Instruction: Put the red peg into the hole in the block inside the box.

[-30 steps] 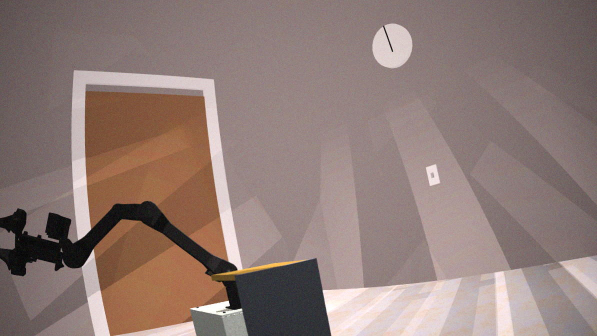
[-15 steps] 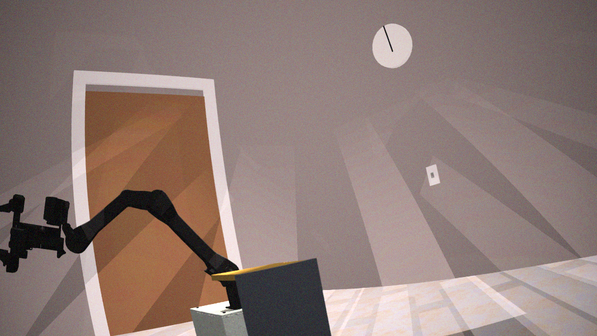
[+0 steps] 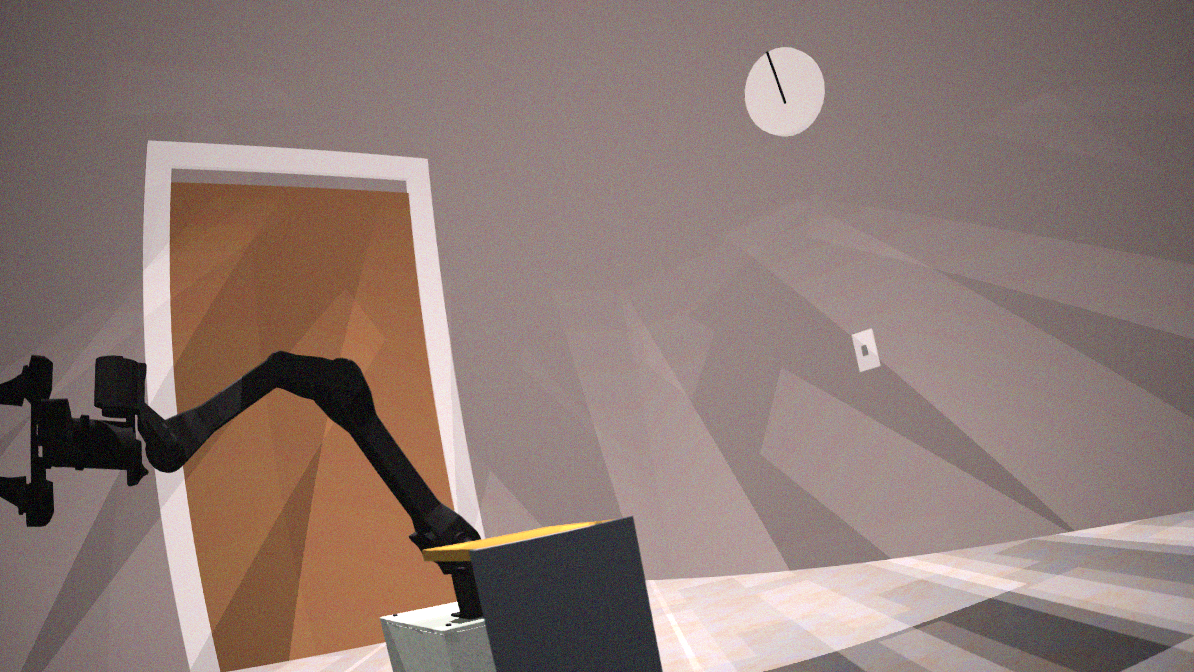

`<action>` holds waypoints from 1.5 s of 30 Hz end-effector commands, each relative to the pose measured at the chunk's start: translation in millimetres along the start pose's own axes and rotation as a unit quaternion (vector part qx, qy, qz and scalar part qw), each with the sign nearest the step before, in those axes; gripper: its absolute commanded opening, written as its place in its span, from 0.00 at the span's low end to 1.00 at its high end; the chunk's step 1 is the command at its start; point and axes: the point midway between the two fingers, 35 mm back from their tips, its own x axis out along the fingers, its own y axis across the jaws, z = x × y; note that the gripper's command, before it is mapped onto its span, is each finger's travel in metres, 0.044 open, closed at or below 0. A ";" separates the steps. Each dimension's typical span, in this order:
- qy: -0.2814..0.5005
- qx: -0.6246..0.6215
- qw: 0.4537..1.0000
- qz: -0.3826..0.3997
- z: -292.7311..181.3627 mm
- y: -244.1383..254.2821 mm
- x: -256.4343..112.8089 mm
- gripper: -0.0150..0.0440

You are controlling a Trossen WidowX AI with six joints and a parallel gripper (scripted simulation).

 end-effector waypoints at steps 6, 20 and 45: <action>-0.035 0.133 0.990 0.044 51.2 2.8 -9.4 1.00; -0.065 0.345 0.927 0.133 132.4 8.7 -37.4 1.00; -0.027 0.639 0.702 0.312 253.9 19.7 -125.2 1.00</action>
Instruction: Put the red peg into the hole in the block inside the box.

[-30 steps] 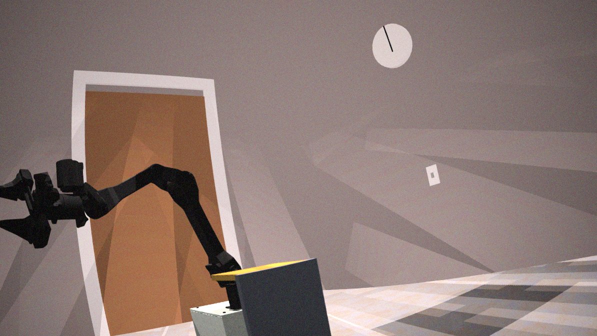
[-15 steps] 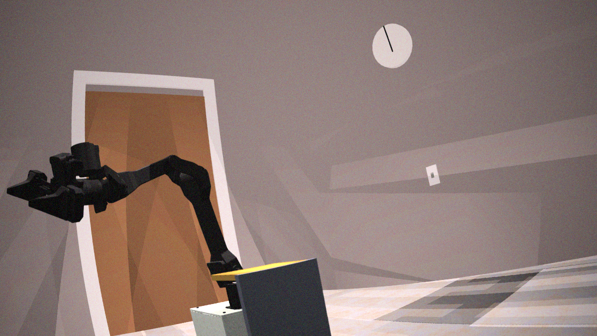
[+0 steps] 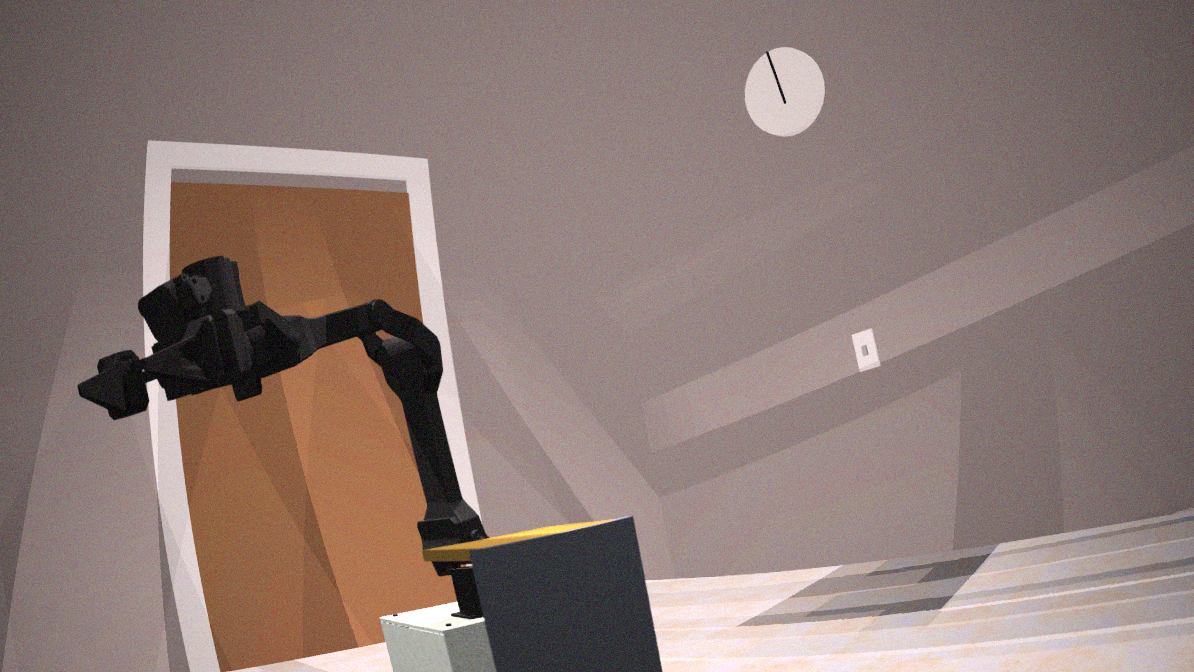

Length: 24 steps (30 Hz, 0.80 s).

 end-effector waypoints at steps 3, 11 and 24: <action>0.022 0.079 0.996 0.029 -4.0 29.8 -10.1 1.00; 0.065 0.195 0.977 0.064 -11.8 72.4 -27.5 1.00; 0.150 0.369 0.912 0.096 -28.1 134.5 -64.8 1.00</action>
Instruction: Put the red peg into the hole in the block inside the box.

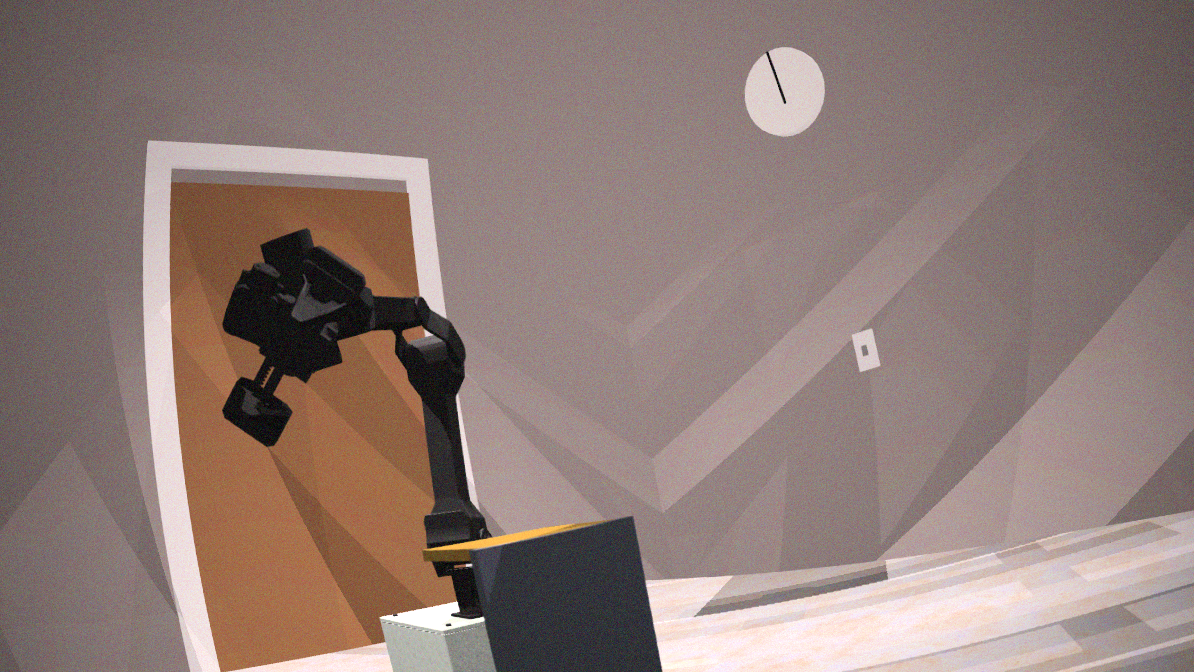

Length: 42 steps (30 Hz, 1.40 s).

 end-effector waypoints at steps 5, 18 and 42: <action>0.049 0.104 0.993 0.005 -34.7 18.6 -14.1 1.00; 0.135 0.280 0.950 -0.015 -94.2 43.5 -44.7 1.00; 0.254 0.546 0.785 -0.141 -193.4 58.6 -122.6 1.00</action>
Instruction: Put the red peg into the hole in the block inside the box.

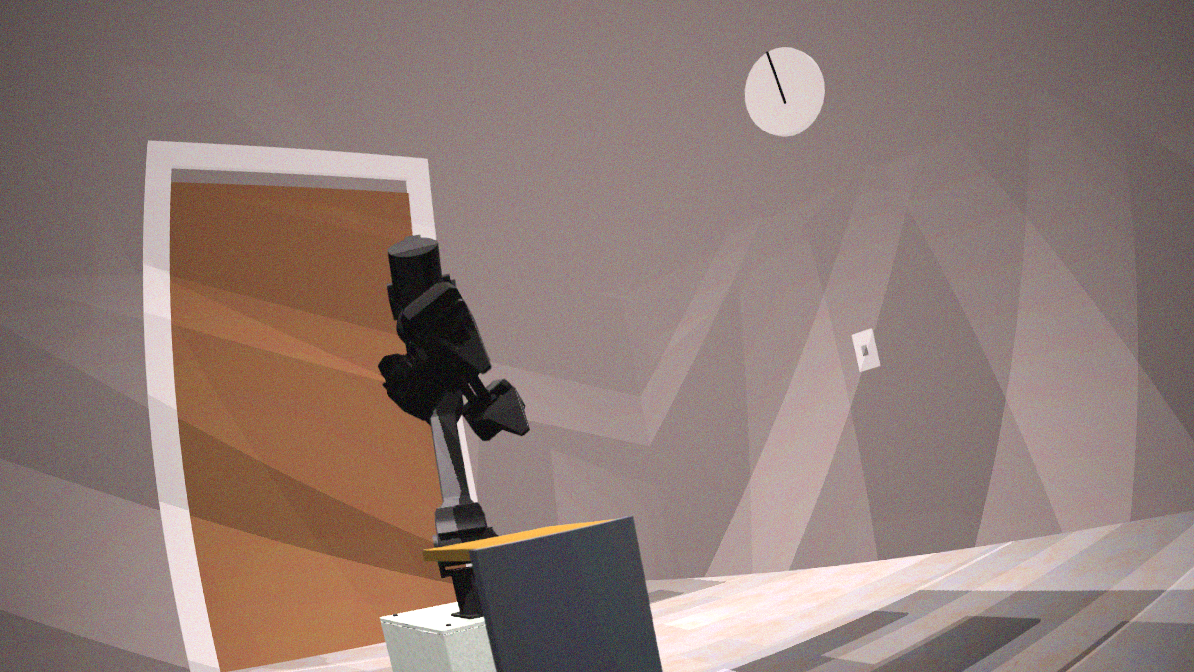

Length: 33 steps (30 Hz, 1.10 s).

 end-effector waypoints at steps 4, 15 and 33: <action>0.012 0.081 0.996 -0.039 -11.9 -30.0 -8.2 1.00; 0.014 0.220 0.970 -0.107 -28.3 -76.6 -22.9 1.00; 0.002 0.309 0.939 -0.152 -26.6 -114.7 -17.6 1.00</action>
